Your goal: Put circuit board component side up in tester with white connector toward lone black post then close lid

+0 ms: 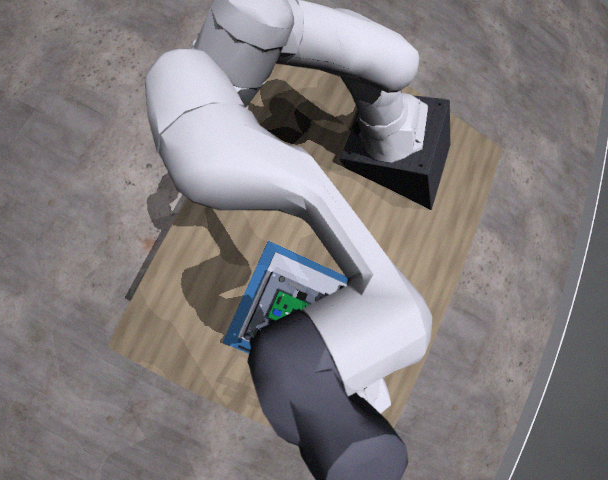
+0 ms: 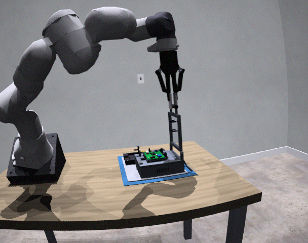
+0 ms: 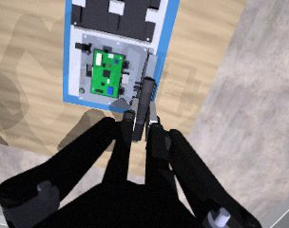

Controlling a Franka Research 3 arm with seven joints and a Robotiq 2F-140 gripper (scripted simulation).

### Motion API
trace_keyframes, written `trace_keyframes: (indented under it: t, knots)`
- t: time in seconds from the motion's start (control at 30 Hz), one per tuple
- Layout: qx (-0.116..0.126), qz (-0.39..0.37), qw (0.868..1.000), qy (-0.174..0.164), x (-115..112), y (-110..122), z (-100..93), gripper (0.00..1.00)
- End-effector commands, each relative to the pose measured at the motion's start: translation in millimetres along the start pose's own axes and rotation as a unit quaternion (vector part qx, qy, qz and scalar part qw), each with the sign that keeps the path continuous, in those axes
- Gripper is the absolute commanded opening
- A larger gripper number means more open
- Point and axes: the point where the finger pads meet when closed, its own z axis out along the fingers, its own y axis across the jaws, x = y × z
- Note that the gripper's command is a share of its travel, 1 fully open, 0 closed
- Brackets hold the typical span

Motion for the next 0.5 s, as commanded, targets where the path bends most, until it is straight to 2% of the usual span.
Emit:
trace_keyframes:
  t: [0.0,0.47]
  knots:
    - [0.009,0.002,1.000,-0.001,0.1,-11.3,3.7,0.00]
    - [0.009,0.002,1.000,-0.001,0.2,-28.4,5.5,0.00]
